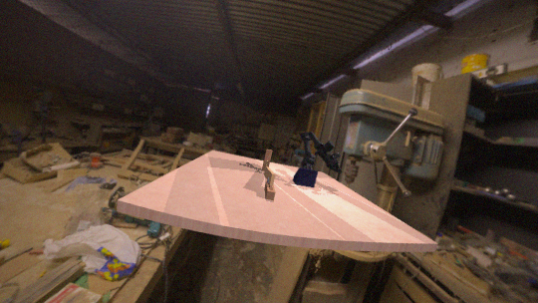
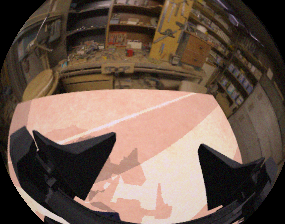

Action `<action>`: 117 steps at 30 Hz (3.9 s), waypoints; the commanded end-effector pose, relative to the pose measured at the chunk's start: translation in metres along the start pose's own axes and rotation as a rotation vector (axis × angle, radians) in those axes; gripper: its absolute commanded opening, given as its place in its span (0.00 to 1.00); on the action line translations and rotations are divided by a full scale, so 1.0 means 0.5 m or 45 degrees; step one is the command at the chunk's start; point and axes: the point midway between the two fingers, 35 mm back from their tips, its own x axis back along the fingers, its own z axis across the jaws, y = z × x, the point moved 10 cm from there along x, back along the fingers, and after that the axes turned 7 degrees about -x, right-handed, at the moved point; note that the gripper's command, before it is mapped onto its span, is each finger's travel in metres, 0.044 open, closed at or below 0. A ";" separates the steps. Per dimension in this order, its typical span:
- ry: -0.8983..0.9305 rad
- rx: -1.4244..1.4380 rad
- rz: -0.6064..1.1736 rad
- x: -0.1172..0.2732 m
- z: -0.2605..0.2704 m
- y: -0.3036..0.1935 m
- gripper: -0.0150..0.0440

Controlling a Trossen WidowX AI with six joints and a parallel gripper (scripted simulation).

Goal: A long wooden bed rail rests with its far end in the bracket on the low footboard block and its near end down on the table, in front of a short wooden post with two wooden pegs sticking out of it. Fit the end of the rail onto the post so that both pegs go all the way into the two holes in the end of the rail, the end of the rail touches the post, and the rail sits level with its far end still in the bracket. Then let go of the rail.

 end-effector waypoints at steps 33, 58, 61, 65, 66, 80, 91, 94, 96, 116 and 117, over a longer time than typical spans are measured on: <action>-0.857 -1.406 0.995 0.599 -0.205 -0.395 1.00; -0.732 -1.545 1.131 0.617 -0.150 -0.511 1.00; -0.732 -1.545 1.132 0.611 -0.150 -0.519 1.00; -0.732 -1.545 1.132 0.604 -0.149 -0.530 1.00; -0.732 -1.545 1.132 0.602 -0.148 -0.532 1.00; -0.731 -1.546 1.134 0.575 -0.143 -0.567 1.00; -0.730 -1.547 1.136 0.561 -0.139 -0.585 0.91; -0.730 -1.547 1.136 0.561 -0.139 -0.585 0.78; -0.730 -1.547 1.136 0.561 -0.139 -0.585 0.69; -0.730 -1.547 1.136 0.561 -0.139 -0.585 0.25; -0.730 -1.547 1.136 0.561 -0.139 -0.585 0.25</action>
